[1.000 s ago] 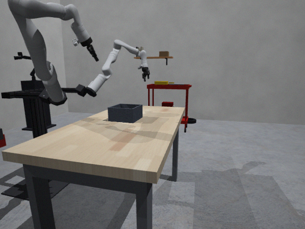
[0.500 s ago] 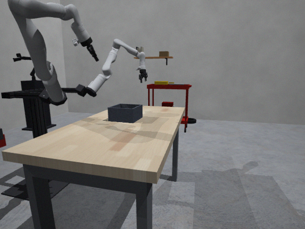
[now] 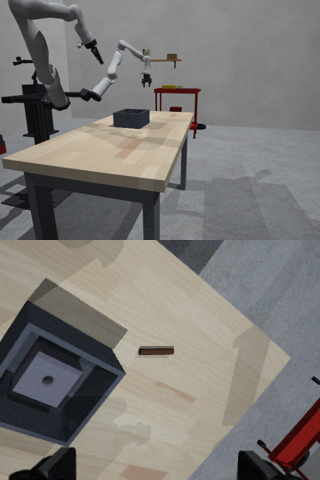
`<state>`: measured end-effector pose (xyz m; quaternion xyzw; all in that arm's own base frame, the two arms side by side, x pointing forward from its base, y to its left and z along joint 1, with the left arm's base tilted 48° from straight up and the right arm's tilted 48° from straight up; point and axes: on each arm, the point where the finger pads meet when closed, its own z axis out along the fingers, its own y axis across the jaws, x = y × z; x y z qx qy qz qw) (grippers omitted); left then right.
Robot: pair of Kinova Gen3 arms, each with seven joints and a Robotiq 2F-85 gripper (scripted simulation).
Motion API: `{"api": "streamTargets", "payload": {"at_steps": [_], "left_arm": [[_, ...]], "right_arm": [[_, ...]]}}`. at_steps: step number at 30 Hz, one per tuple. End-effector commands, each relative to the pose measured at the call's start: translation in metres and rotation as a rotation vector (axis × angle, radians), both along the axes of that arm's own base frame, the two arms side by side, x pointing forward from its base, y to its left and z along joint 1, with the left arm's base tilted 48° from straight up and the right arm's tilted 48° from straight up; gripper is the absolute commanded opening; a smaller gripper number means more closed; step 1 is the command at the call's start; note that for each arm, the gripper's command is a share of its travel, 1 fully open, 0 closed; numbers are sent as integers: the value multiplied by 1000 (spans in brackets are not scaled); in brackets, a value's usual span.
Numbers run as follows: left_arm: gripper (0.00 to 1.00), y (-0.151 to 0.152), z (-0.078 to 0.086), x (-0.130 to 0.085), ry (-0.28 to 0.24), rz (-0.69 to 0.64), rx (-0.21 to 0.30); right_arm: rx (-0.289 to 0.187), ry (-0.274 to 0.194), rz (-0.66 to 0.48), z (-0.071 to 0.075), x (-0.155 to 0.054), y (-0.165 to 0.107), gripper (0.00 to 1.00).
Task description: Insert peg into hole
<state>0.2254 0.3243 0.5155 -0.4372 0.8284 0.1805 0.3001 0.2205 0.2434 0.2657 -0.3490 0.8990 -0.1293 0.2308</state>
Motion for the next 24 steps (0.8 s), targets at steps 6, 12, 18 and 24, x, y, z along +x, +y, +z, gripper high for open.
{"api": "streamTargets", "payload": {"at_steps": [6,12,18,24], "left_arm": [[1000,24,0,-38,-1,114,1],[1000,37,0,-66,-1,192,1],[1000,48,0,-91,-1,261,1],[1000,57,0,-120,-1,337,1]], "right_arm": [[1,-1,1,0,0,1,1000],[1,-1,1,0,0,1,1000],[1,-1,1,0,0,1,1000],[1,-1,1,0,0,1,1000]]}}
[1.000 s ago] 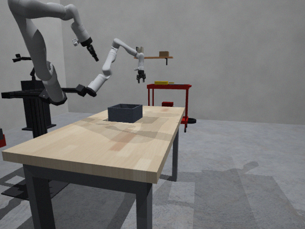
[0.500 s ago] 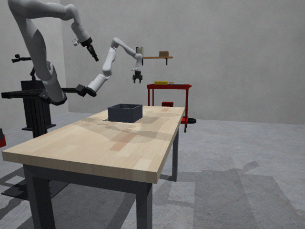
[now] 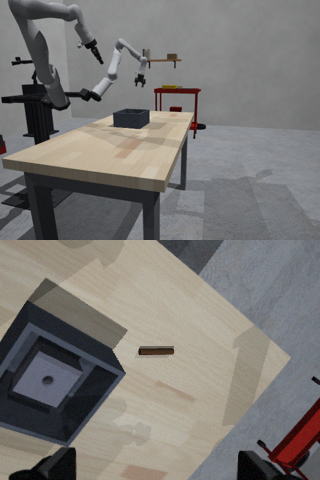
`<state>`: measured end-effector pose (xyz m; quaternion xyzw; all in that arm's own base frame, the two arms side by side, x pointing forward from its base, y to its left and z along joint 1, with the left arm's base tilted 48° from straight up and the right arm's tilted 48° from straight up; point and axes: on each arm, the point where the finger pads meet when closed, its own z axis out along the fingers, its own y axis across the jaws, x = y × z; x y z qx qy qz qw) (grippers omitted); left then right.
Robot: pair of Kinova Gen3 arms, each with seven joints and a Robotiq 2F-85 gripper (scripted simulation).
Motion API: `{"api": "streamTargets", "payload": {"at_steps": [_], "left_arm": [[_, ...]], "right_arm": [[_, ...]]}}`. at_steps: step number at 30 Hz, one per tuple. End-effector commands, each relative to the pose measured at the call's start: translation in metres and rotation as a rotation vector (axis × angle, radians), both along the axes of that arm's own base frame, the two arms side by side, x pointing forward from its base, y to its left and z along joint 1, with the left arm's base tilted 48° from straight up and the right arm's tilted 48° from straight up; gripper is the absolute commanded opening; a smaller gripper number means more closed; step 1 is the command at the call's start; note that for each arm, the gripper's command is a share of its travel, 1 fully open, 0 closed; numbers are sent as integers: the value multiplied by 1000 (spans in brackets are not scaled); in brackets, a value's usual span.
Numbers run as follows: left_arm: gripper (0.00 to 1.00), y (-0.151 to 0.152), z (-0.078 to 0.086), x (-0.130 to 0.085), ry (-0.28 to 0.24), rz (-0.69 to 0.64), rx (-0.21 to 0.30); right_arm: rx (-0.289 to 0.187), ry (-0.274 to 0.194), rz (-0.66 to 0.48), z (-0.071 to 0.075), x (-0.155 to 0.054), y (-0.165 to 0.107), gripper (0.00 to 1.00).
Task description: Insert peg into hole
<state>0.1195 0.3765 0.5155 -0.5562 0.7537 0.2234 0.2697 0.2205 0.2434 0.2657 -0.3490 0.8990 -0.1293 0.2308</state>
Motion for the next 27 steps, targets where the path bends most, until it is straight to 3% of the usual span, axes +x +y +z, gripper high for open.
{"api": "streamTargets", "payload": {"at_steps": [1,7,9,24,27], "left_arm": [[1000,6,0,-19,-1,50,1],[1000,12,0,-49,-1,128,1],[1000,12,0,-49,-1,128,1],[1000,19,0,-131,-1,335,1],[1000,18,0,-137,-1,350,1]], "right_arm": [[1,-1,1,0,0,1,1000],[1,-1,1,0,0,1,1000],[1,-1,1,0,0,1,1000],[1,-1,1,0,0,1,1000],[1,-1,1,0,0,1,1000]]}}
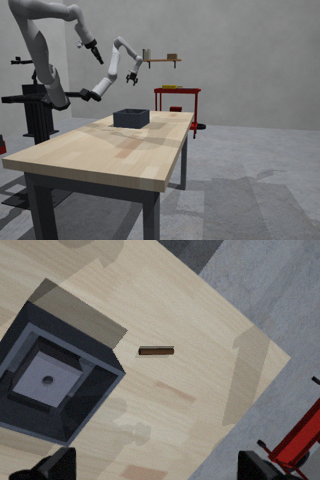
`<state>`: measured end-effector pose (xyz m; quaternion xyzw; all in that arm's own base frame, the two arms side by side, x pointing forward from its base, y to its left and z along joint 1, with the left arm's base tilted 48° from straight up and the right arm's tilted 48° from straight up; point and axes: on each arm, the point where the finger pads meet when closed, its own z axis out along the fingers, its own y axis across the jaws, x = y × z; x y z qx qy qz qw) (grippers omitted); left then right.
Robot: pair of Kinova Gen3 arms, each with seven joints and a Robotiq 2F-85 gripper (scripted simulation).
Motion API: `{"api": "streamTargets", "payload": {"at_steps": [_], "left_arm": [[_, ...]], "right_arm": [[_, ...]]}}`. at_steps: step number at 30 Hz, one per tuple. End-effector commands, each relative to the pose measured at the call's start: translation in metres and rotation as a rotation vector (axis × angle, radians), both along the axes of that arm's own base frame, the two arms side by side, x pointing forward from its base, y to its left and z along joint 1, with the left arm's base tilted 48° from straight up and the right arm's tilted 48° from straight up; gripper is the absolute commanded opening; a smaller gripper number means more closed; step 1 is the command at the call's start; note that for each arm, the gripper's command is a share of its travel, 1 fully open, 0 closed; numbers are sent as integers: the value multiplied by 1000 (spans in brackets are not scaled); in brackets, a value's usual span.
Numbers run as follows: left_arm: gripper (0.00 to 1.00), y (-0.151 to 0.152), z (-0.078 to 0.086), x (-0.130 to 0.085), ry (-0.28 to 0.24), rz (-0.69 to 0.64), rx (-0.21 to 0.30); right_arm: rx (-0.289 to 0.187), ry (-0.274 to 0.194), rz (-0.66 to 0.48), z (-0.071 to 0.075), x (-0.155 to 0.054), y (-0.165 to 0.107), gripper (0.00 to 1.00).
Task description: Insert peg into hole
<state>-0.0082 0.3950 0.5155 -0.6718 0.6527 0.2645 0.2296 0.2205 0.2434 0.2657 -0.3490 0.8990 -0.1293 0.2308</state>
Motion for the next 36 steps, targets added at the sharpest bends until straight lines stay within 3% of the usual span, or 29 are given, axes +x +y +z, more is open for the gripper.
{"api": "streamTargets", "payload": {"at_steps": [1,12,27,36], "left_arm": [[1000,0,0,-14,0,36,1],[1000,-4,0,-47,0,120,1],[1000,-4,0,-50,0,128,1],[1000,-4,0,-50,0,128,1]], "right_arm": [[1,-1,1,0,0,1,1000],[1,-1,1,0,0,1,1000],[0,1,3,0,0,1,1000],[-28,24,40,-4,8,9,1000]]}}
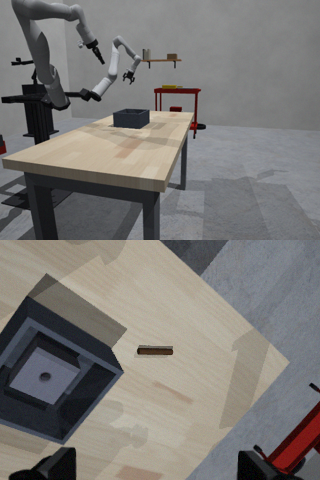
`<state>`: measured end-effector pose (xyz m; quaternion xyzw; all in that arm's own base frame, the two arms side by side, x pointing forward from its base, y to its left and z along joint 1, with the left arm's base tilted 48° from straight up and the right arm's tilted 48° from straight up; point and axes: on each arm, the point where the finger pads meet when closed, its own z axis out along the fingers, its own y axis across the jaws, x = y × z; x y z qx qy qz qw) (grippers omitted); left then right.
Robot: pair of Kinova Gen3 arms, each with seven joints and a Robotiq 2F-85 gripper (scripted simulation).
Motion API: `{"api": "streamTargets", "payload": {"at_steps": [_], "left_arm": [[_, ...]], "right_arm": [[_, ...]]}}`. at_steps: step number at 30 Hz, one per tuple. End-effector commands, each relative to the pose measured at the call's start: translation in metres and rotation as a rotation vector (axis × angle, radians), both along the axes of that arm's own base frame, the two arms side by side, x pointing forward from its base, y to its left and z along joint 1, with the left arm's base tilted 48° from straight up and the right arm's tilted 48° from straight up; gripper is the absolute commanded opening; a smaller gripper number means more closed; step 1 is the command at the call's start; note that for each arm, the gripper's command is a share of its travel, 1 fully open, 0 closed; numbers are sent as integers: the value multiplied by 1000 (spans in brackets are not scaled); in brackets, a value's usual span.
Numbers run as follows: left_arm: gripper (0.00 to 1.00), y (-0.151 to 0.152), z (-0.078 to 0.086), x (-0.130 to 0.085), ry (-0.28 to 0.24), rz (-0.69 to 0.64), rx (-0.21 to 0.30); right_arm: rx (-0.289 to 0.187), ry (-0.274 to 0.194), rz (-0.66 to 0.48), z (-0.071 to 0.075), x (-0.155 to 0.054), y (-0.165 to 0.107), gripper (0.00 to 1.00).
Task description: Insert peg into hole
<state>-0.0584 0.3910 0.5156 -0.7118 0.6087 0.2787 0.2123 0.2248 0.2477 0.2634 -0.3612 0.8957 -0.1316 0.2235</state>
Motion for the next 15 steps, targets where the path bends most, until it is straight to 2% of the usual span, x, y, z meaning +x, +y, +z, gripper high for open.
{"api": "streamTargets", "payload": {"at_steps": [1,6,12,14,15], "left_arm": [[1000,0,0,0,-1,0,1],[1000,0,0,0,-1,0,1],[1000,0,0,0,-1,0,1],[1000,0,0,0,-1,0,1],[1000,0,0,0,-1,0,1]], "right_arm": [[-21,17,29,-3,6,6,1000],[-78,62,100,-15,21,20,1000],[-187,139,224,-44,51,42,1000],[-187,139,224,-44,51,42,1000],[-209,154,248,-51,57,46,1000]]}}
